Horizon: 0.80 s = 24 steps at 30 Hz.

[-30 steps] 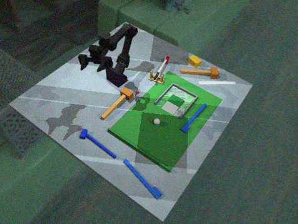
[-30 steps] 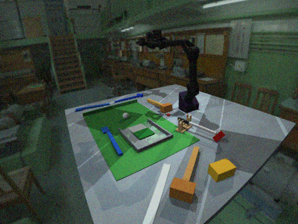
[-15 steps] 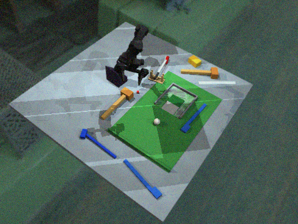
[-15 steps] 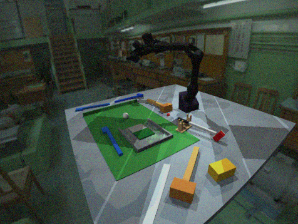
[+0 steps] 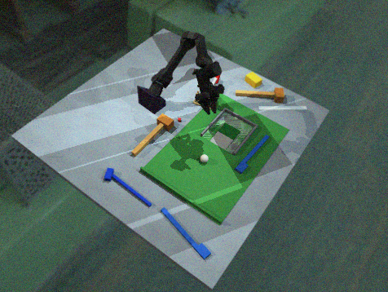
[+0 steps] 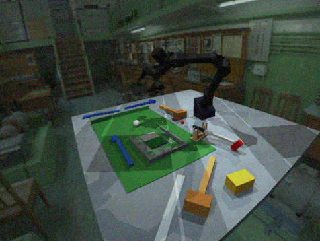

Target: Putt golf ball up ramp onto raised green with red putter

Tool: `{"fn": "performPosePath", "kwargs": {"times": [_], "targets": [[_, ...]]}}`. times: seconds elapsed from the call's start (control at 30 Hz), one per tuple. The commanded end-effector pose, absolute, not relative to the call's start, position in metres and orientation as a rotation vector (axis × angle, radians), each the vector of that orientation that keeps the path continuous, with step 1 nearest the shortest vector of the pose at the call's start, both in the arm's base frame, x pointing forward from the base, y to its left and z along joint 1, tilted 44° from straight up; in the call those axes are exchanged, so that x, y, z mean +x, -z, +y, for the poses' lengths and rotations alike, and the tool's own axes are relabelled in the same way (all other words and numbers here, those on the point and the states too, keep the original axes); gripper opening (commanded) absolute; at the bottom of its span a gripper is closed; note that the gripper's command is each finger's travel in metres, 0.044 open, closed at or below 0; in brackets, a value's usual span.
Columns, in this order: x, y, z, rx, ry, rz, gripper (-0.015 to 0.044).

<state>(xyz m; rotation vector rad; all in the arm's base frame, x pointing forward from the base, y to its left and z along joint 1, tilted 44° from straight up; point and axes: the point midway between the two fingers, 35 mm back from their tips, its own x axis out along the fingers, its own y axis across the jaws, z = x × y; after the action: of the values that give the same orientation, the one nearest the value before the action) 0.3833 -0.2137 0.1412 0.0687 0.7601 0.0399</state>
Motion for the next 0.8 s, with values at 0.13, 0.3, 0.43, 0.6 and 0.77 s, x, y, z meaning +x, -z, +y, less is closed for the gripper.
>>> {"fn": "performPosePath", "kwargs": {"times": [0.13,0.3,0.43,0.6,0.77], "targets": [[0.381,-0.170,-0.076,-0.177,-0.474,0.720,0.0440],[0.358,-0.185,0.001,-0.315,-0.737,0.659,0.0440],[0.328,-0.197,0.058,-0.423,-0.952,0.585,0.0440],[0.273,-0.209,0.120,-0.550,-1.230,0.457,0.0440],[0.209,-0.219,0.162,-0.653,-1.492,0.299,0.0440]]}}
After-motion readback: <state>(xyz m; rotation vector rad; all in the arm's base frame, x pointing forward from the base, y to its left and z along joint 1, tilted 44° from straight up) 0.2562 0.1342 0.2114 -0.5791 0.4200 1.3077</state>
